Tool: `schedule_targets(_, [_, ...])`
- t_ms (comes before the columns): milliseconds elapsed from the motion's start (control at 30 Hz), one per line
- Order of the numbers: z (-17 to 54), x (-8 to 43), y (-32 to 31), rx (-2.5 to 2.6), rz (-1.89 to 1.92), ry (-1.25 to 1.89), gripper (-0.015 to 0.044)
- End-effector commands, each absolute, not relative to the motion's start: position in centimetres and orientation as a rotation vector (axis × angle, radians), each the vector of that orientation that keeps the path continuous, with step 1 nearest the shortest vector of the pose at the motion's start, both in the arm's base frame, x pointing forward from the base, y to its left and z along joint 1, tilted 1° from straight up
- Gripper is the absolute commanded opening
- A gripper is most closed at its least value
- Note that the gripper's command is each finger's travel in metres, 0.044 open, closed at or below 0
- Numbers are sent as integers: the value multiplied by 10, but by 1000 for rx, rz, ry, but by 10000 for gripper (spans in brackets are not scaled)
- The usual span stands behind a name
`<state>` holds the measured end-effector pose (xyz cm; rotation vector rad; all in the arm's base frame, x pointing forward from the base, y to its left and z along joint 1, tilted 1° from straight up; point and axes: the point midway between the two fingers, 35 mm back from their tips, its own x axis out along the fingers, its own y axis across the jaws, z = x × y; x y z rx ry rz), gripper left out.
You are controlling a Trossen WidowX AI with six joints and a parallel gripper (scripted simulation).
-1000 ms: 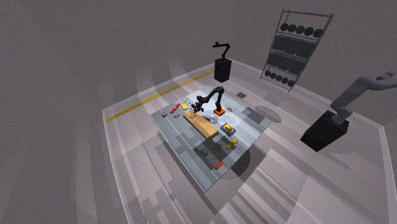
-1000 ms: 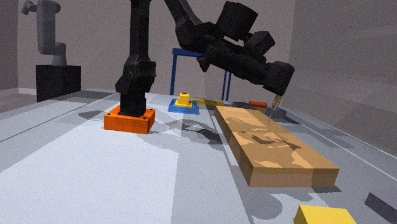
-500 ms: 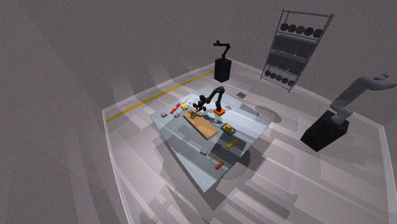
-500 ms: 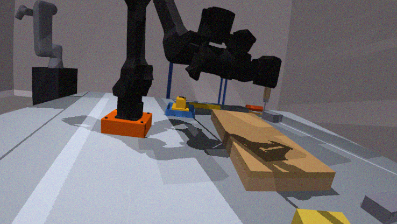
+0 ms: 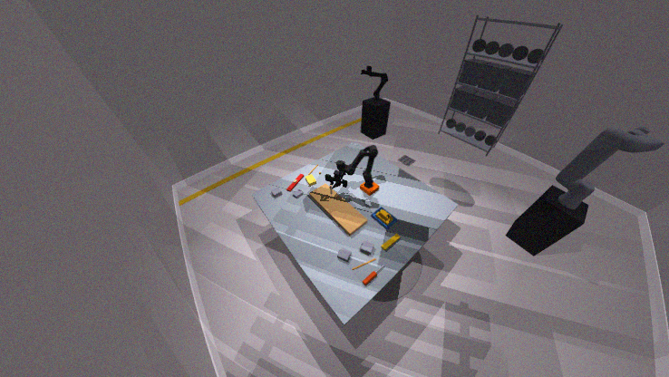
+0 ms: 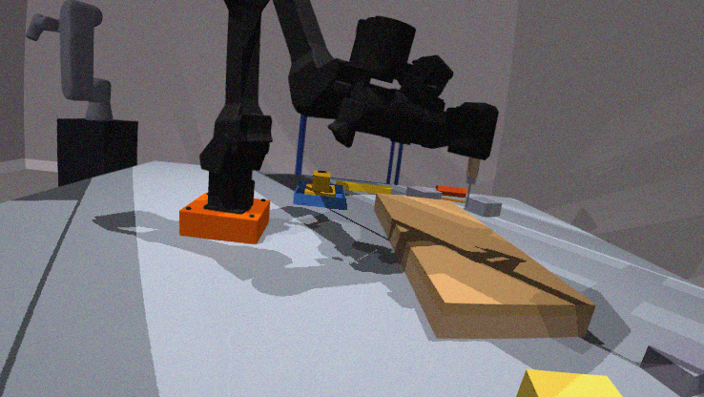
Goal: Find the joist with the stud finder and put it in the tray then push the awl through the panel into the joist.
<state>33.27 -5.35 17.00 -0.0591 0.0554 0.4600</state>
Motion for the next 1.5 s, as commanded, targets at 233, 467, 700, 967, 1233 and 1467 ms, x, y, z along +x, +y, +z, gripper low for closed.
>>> schedule_targets(233, [165, 333, -53, -56, 465, 53, 0])
schedule_targets(467, [161, 333, -53, -56, 465, 53, 0])
schedule_targets(700, [158, 333, -54, -56, 465, 53, 0])
schedule_targets(967, [154, 334, -54, -56, 465, 53, 0])
schedule_targets(1233, [150, 334, -54, -56, 465, 54, 0])
schedule_targets(1467, [147, 334, -54, -56, 465, 54, 0])
